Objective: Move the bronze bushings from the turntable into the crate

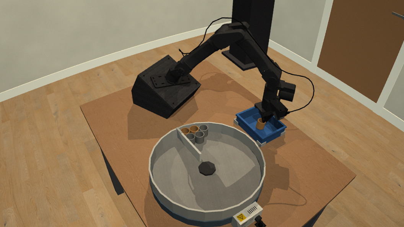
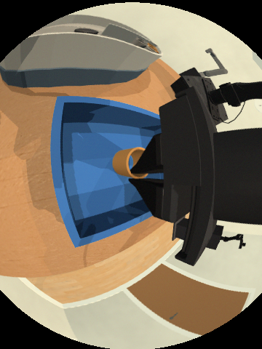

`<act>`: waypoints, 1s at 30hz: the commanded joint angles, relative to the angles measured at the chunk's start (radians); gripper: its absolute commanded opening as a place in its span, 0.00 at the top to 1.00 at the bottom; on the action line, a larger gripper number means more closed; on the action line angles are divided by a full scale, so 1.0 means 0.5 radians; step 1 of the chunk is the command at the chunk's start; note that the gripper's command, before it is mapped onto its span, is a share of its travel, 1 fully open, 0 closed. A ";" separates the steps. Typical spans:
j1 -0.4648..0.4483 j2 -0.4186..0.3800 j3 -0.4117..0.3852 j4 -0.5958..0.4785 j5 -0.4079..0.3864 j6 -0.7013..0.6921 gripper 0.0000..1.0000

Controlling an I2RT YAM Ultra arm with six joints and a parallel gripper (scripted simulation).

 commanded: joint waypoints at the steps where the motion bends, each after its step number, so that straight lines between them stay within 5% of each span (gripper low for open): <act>1: -0.006 -0.041 -0.005 0.021 -0.012 -0.017 1.00; 30: -0.013 -0.063 -0.018 0.046 -0.013 -0.019 1.00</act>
